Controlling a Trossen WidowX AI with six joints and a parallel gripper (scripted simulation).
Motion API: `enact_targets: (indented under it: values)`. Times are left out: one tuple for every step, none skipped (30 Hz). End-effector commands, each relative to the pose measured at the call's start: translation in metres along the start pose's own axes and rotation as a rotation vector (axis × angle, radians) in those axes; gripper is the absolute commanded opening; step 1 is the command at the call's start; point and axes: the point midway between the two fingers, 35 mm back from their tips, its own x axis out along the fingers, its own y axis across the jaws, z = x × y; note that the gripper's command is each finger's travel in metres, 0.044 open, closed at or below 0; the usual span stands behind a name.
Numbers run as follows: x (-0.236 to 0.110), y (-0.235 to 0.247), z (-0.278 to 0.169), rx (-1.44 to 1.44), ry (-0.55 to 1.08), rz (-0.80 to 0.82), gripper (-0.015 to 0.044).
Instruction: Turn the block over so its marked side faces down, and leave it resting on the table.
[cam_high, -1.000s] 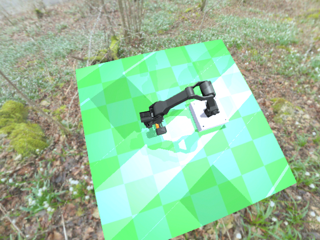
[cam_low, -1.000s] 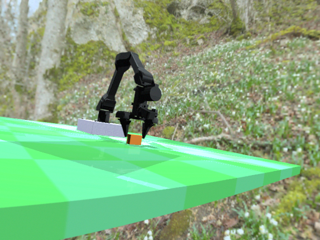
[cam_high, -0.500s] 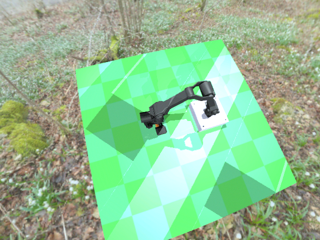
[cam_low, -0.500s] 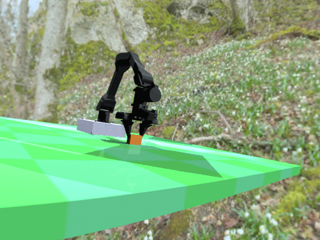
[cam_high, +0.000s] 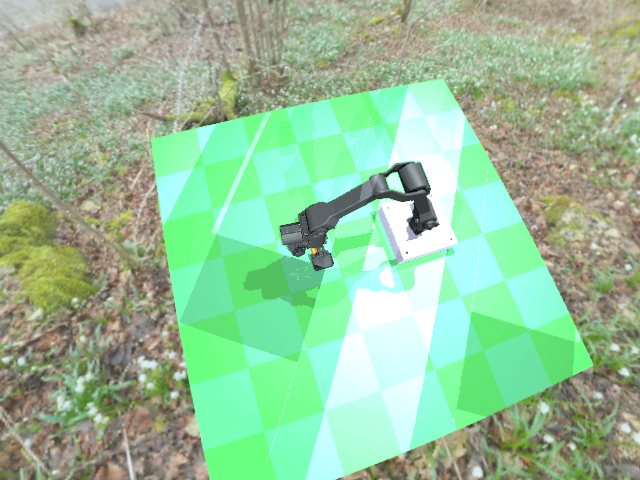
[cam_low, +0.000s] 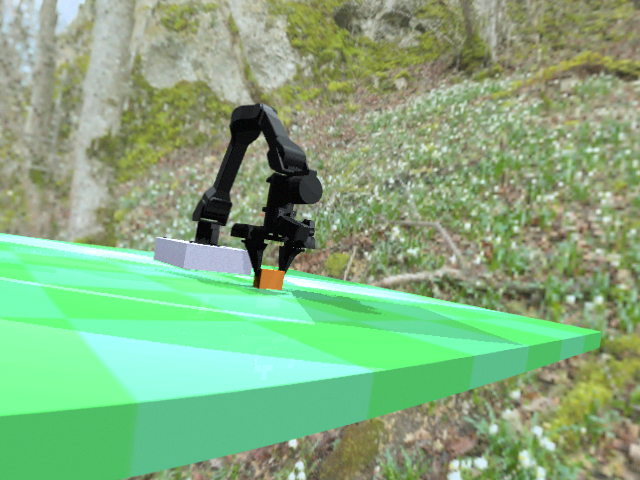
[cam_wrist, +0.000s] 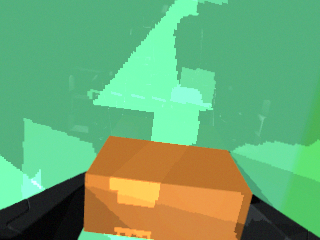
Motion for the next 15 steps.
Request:
enact_targets:
  values:
    - [-0.01, 0.0, 0.001, 0.002, -0.001, -0.003, 0.0083]
    - [-0.018, 0.0, 0.001, 0.002, -0.001, -0.003, 0.0057]
    - [-0.025, 0.0, 0.0, 0.002, -0.001, -0.003, 0.0031]
    - [-0.028, 0.0, 0.0, 0.002, -0.001, -0.003, 0.0005]
    - [-0.03, 0.0, 0.0, 0.002, -0.001, -0.003, 0.0]
    - [-0.03, 0.0, 0.0, 0.002, -0.001, -0.003, 0.0]
    - [-0.03, 0.0, 0.0, 0.002, -0.001, -0.003, 0.0]
    - [-0.029, 0.0, 0.0, 0.003, -0.004, -0.003, 0.0]
    - [-0.029, 0.0, 0.001, 0.003, -0.011, -0.003, 0.0]
    - [-0.028, 0.0, 0.001, 0.003, -0.024, -0.002, 0.0]
    - [-0.027, -0.001, 0.001, 0.004, -0.04, -0.002, 0.0]
    - [-0.026, -0.001, 0.002, 0.004, -0.055, -0.002, 0.0]
    - [-0.024, -0.001, 0.002, 0.004, -0.071, -0.001, 0.0]
    - [-0.023, -0.001, 0.002, 0.005, -0.086, -0.001, 0.0]
    - [-0.023, -0.001, 0.003, 0.005, -0.102, -0.001, 0.0]
